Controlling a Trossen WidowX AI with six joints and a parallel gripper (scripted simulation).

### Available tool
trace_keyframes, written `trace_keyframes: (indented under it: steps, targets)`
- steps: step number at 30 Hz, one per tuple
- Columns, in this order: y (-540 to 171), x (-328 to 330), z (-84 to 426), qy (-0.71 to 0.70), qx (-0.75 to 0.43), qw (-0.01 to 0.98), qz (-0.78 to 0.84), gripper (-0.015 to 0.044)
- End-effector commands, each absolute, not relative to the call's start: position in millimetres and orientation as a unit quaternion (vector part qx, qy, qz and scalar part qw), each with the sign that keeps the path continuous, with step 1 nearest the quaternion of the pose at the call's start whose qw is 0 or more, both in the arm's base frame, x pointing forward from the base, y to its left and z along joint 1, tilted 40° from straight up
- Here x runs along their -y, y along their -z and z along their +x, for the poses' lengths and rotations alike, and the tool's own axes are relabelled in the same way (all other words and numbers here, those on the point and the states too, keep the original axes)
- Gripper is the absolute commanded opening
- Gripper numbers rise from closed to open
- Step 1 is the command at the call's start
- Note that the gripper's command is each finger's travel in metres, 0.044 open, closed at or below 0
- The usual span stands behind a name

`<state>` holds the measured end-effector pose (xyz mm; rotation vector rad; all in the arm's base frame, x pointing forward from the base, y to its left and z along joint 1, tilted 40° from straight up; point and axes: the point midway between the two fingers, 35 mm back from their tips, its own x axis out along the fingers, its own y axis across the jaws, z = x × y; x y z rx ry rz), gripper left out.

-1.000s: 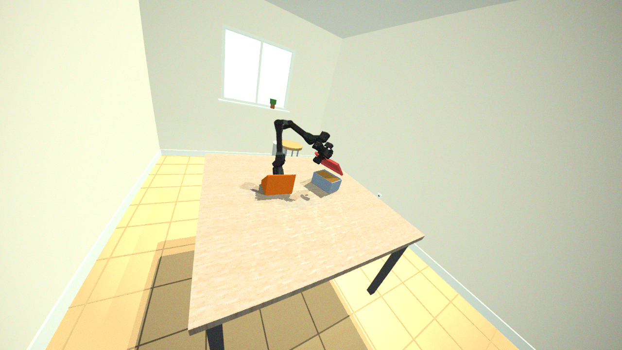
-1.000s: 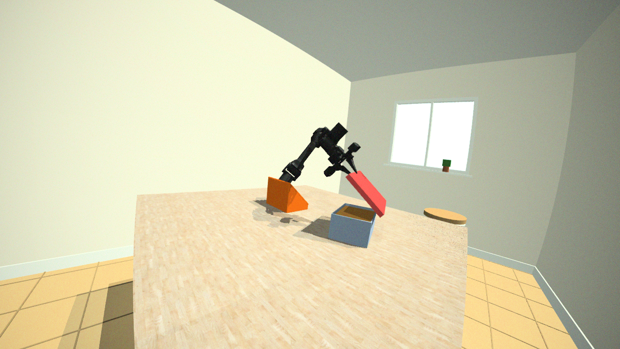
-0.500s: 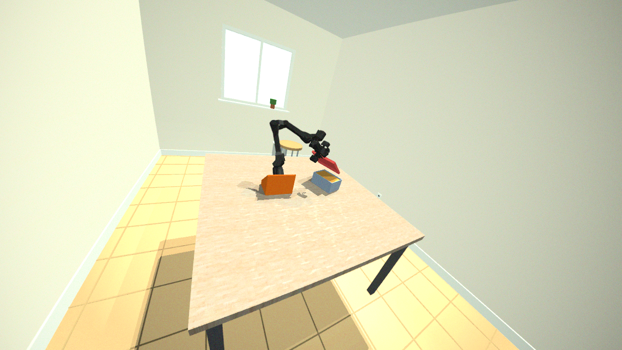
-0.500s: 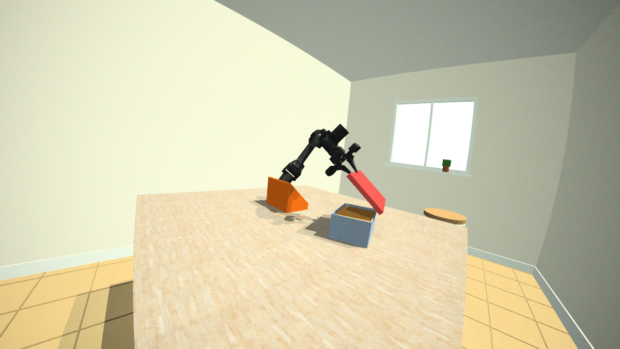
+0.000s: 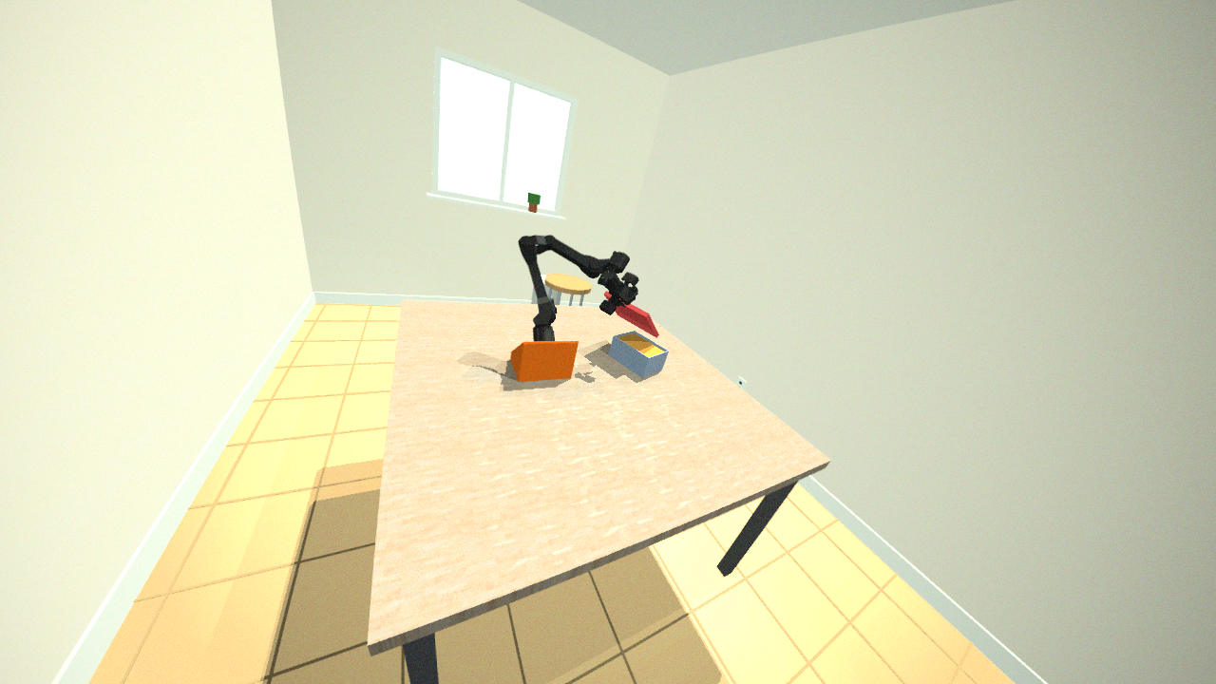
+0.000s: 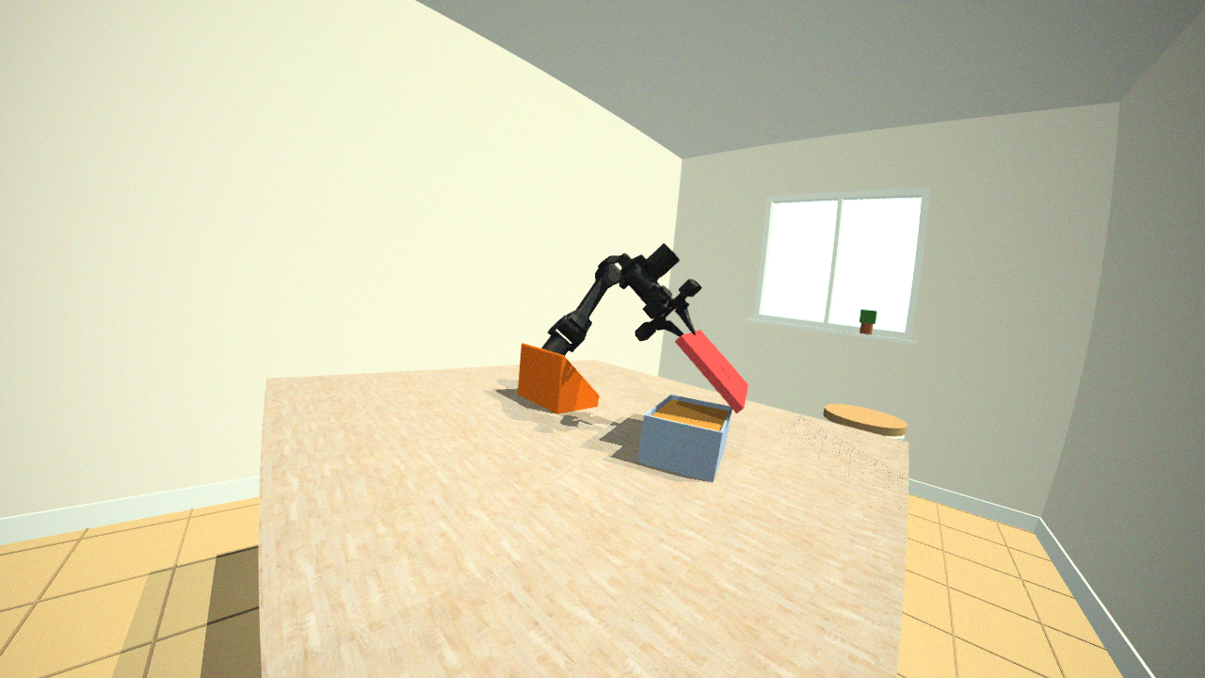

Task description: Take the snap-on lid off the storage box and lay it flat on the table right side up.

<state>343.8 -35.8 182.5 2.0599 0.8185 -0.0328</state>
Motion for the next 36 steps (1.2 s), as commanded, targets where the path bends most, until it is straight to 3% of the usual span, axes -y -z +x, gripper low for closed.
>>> trace_keyframes:
  steps: [1,36]
  targets:
    - [-187,33,341,0.015,-0.327,0.447,0.833,0.0000]
    - [-226,-18,313,0.015,-0.327,0.446,0.833,0.0000]
